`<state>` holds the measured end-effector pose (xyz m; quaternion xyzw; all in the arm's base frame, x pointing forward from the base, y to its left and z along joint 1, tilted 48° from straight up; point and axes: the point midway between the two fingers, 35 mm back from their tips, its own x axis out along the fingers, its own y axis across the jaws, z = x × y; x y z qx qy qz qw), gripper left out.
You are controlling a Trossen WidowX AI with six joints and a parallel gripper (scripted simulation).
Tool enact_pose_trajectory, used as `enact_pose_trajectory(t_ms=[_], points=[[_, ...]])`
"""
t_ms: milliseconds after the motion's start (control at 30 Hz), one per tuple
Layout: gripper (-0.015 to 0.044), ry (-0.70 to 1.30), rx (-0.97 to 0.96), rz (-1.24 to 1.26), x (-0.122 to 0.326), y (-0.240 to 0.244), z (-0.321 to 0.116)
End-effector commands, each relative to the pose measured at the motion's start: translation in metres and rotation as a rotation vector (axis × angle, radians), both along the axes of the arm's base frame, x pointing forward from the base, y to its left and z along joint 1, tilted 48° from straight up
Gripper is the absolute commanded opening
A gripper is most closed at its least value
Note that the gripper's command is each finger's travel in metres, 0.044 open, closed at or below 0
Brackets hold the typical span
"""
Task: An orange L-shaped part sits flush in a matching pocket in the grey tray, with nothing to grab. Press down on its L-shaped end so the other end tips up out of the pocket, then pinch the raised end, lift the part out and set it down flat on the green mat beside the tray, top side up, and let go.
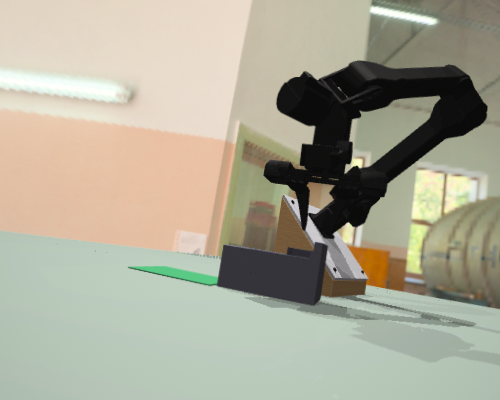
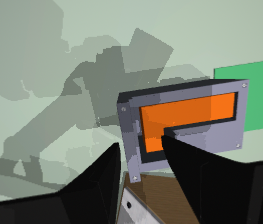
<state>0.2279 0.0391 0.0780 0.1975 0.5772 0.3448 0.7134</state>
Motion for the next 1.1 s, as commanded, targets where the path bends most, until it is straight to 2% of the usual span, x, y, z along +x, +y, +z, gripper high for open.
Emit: enact_pose_trajectory(t_ms=[0,1067], points=[[0.0180,0.012,0.018,0.010,-0.004,0.026,-0.019],[0.0180,0.011,0.021,0.011,-0.002,0.055,-0.045]])
